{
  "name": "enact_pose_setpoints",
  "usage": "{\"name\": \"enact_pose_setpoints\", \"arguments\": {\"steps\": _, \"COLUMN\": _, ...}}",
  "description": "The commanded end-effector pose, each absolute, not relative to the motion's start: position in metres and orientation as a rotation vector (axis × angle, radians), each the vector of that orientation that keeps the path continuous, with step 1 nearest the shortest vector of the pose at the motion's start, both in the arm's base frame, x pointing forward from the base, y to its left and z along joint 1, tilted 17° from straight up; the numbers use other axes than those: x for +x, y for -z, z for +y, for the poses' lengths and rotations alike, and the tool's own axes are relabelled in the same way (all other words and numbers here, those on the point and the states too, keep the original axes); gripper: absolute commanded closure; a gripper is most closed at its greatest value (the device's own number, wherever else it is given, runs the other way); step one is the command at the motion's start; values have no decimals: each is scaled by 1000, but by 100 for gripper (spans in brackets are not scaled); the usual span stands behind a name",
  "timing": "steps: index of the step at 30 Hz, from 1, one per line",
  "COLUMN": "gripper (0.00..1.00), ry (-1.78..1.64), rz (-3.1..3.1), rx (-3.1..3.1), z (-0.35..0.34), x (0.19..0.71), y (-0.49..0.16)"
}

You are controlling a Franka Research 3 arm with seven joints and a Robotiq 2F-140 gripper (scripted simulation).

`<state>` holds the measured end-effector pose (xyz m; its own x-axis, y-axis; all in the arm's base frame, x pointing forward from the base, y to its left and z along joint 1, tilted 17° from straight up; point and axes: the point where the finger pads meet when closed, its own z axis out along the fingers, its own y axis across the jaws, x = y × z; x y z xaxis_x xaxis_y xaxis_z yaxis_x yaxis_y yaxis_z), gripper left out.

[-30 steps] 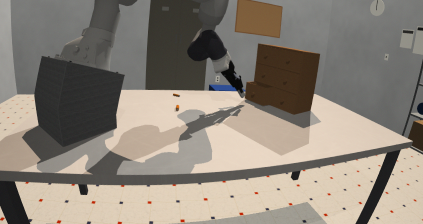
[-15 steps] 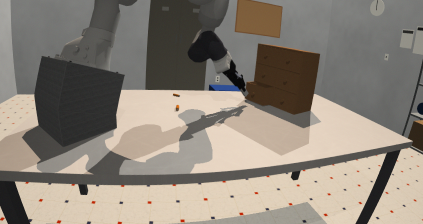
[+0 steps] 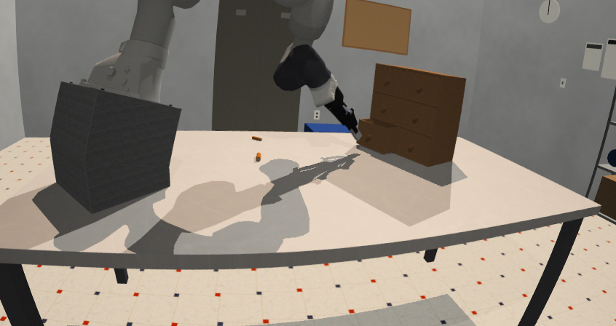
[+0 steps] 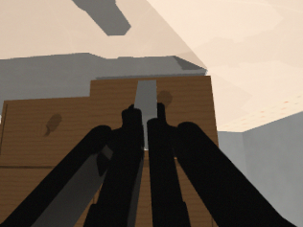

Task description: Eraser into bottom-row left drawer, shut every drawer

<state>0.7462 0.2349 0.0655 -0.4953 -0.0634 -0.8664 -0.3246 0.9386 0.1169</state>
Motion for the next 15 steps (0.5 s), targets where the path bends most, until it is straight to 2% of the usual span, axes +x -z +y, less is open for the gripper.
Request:
{"name": "enact_pose_setpoints", "arguments": {"steps": 1, "gripper": 90, "ry": -325, "rz": 2072, "rx": -274, "z": 236, "x": 747, "y": -68}}
{"name": "enact_pose_setpoints", "arguments": {"steps": 15, "gripper": 90, "ry": -325, "rz": 2072, "rx": -274, "z": 237, "x": 747, "y": -69}}
